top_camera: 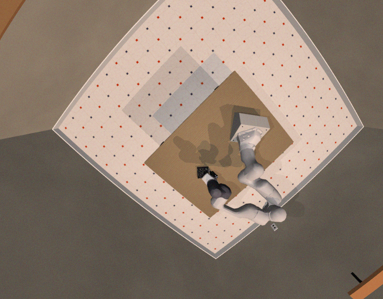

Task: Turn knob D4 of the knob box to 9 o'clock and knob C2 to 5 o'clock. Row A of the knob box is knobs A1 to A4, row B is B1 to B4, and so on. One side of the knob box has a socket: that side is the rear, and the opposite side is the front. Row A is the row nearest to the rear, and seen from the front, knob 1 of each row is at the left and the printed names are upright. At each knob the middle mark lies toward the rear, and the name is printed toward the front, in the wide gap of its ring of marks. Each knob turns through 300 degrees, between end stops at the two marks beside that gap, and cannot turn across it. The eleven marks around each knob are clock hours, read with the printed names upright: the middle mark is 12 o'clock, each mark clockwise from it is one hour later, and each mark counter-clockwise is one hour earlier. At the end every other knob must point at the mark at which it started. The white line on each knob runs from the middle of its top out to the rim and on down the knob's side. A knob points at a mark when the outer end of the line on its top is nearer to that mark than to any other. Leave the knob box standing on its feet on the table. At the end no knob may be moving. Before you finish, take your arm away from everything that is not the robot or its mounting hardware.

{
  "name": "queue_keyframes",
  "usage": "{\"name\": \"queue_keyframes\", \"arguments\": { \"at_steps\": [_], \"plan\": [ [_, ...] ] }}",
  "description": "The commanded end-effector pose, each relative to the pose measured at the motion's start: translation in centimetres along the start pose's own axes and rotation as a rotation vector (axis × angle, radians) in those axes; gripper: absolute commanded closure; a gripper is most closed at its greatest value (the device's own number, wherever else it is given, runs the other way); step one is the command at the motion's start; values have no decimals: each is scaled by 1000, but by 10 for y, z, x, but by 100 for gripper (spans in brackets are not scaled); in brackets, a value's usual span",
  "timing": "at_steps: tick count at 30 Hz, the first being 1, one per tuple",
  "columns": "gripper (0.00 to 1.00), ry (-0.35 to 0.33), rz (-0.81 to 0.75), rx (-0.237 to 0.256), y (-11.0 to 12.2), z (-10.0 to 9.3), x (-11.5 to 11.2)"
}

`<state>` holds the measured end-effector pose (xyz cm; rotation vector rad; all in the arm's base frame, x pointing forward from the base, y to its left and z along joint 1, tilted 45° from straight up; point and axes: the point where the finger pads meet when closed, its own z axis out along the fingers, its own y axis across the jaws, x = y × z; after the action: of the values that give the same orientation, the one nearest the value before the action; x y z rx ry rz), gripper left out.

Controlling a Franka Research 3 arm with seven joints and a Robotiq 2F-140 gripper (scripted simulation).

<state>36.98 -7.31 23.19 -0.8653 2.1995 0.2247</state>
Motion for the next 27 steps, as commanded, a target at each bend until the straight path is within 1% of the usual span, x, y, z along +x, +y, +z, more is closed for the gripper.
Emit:
{"name": "queue_keyframes", "arguments": {
  "at_steps": [1, 13, 14, 27],
  "plan": [
    [88, 0, -1, -1, 1, 1, 1],
    [88, 0, -1, -1, 1, 1, 1],
    [95, 0, -1, -1, 1, 1, 1],
    [95, 0, -1, -1, 1, 1, 1]
  ]
}}
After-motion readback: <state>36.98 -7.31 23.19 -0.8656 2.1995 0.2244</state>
